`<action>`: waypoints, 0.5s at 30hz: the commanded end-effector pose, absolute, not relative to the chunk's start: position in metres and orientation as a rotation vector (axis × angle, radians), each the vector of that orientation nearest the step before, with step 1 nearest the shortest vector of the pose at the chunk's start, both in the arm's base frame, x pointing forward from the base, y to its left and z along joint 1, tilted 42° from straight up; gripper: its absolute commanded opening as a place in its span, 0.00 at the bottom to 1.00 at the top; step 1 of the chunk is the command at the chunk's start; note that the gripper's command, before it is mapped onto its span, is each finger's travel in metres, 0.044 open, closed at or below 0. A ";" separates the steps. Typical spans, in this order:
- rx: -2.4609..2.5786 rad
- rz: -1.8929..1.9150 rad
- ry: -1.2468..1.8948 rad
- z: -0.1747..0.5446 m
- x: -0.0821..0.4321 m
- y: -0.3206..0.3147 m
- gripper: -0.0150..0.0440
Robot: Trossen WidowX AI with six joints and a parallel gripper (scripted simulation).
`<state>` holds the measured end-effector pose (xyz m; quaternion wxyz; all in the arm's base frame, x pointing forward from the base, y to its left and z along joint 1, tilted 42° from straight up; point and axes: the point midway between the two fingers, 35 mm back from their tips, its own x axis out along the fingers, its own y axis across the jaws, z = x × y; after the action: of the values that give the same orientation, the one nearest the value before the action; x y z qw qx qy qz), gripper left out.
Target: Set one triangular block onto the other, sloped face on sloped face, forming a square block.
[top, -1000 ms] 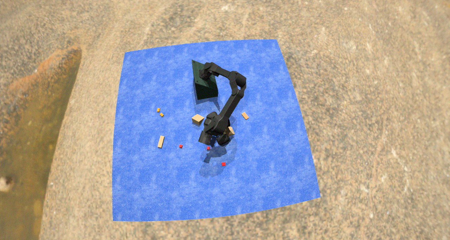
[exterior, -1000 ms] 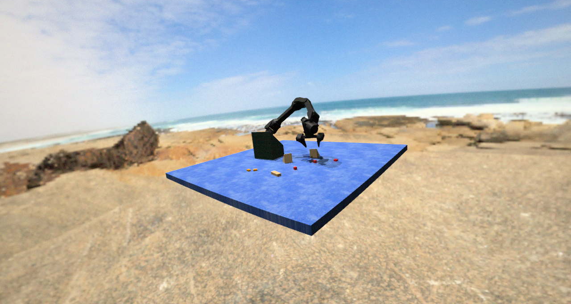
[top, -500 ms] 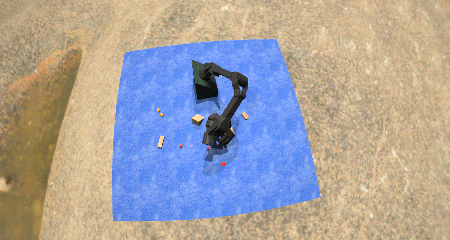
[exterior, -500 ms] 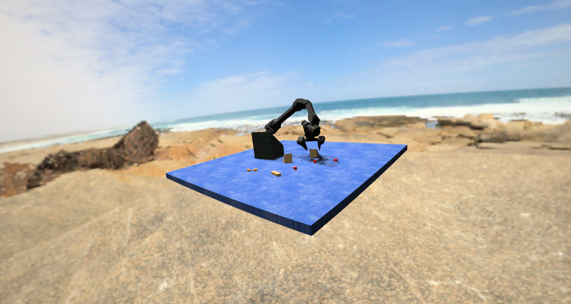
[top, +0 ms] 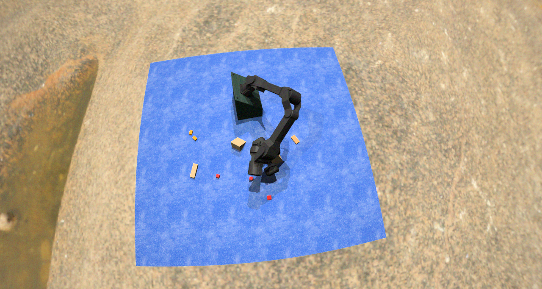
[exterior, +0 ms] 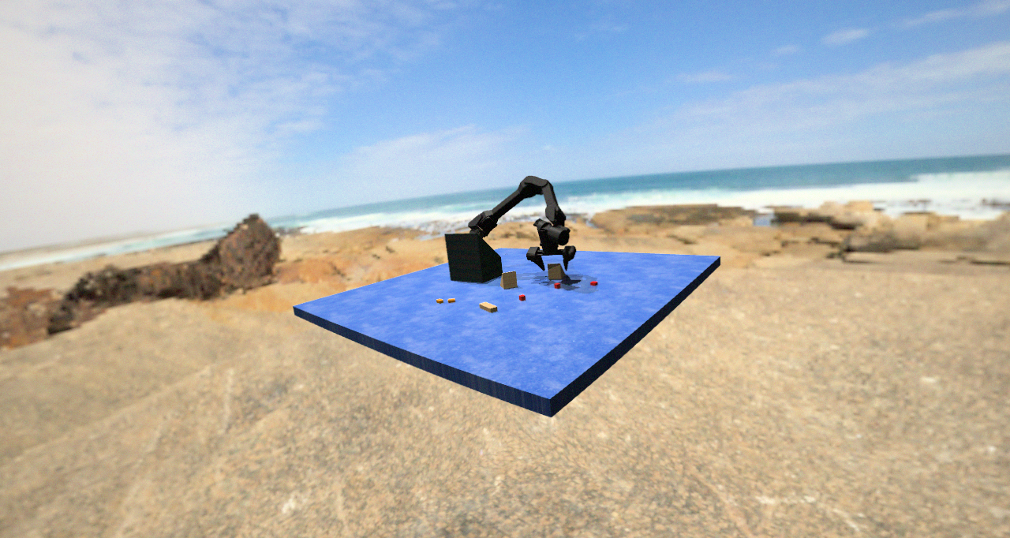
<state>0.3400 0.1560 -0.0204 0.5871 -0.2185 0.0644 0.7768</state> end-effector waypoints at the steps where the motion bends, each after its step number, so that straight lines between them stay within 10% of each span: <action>1: -0.501 1.807 0.149 -0.020 0.337 0.161 1.00; 15: -0.493 1.811 0.135 -0.026 0.330 0.182 1.00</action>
<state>0.3325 0.1781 -0.0273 0.5873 -0.2154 0.0583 0.7780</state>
